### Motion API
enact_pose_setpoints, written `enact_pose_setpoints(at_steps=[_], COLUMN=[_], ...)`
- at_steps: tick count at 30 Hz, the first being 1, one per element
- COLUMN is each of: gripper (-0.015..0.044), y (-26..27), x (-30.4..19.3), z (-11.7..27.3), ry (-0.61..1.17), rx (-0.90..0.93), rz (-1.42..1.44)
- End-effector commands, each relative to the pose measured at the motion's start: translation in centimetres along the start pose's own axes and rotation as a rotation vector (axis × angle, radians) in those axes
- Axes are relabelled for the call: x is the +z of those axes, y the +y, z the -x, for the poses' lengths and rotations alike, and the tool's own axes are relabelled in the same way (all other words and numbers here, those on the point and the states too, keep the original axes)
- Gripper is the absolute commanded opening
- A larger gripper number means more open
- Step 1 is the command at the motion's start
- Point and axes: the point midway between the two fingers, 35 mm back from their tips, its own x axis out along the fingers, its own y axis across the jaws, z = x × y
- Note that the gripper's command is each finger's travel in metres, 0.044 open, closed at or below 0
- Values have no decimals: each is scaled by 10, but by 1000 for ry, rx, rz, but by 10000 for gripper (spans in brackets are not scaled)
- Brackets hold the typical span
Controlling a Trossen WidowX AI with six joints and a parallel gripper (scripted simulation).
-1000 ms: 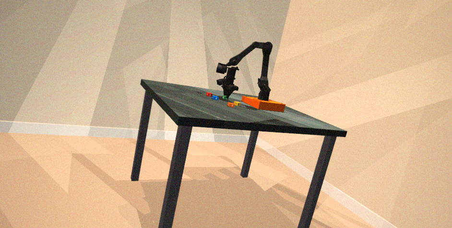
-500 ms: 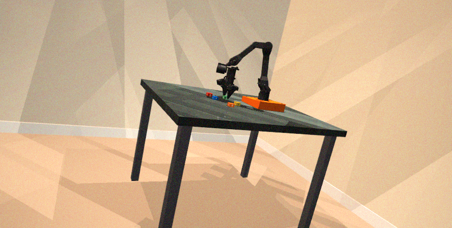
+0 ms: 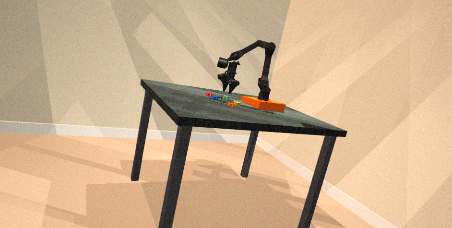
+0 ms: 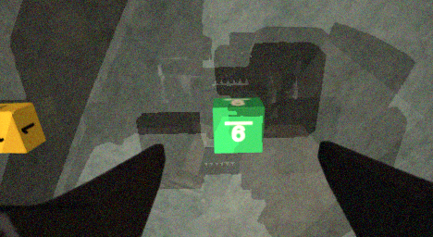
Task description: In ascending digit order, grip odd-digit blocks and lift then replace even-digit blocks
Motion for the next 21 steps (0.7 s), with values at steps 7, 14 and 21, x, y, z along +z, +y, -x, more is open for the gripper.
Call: enact_pose_setpoints(at_steps=[7,14,21], gripper=[400,400,400], y=[76,166,258], x=[37,48,26], z=[22,47,74], ry=[-28,-11,4], rx=[32,45,43], rz=[5,2,1])
